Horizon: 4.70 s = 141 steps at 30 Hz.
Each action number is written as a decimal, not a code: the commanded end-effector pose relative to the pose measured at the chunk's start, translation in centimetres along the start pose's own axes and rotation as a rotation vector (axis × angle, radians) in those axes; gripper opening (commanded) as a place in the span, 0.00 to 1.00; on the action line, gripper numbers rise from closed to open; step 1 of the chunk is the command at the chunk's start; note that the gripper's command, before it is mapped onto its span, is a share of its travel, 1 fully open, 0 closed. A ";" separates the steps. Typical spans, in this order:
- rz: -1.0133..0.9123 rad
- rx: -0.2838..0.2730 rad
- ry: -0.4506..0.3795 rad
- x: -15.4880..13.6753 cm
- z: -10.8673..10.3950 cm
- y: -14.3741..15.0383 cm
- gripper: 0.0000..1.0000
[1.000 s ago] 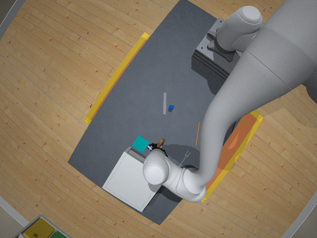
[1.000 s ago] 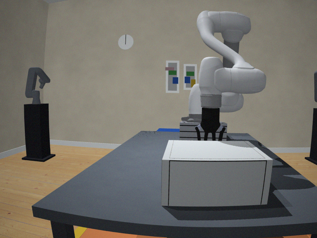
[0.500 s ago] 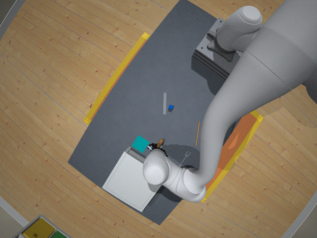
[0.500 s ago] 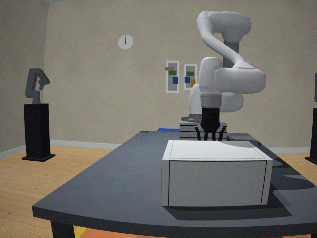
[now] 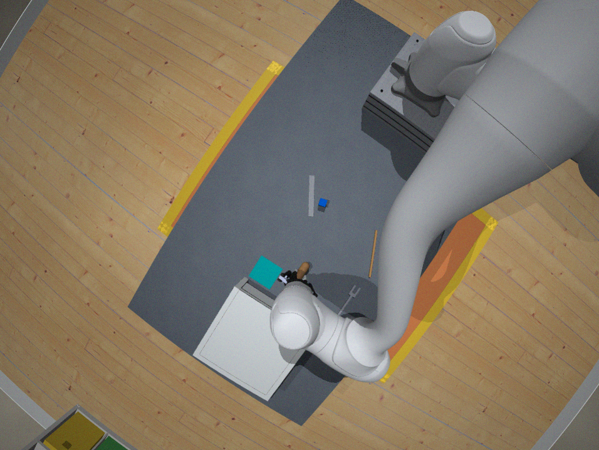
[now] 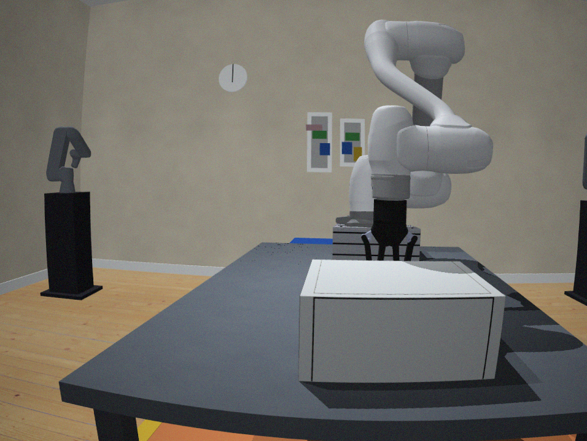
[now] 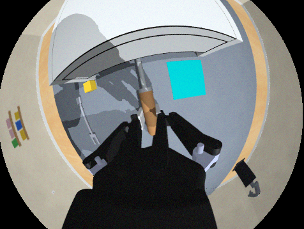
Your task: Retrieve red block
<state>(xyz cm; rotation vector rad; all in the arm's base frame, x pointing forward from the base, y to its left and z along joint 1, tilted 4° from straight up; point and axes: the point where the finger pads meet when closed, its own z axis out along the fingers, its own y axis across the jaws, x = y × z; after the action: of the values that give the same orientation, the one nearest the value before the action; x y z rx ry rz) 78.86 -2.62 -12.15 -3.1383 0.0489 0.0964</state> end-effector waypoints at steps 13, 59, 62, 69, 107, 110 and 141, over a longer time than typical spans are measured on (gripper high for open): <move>0.000 0.000 0.000 -0.5 0.0 0.0 0.00; 0.001 0.000 0.000 -8.3 0.0 0.0 0.00; 0.001 0.000 0.000 -9.2 0.0 0.0 0.00; 0.001 0.000 0.000 -10.7 0.0 0.0 0.00; 0.002 0.000 0.000 -19.8 0.0 0.0 0.00; 0.002 0.000 0.000 -20.2 0.0 0.0 0.00; 0.002 0.000 0.000 -21.8 0.0 0.0 0.00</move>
<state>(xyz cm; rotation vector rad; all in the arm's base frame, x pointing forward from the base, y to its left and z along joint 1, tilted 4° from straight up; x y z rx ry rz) 57.08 -1.94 -10.81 -3.1383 0.0527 0.0963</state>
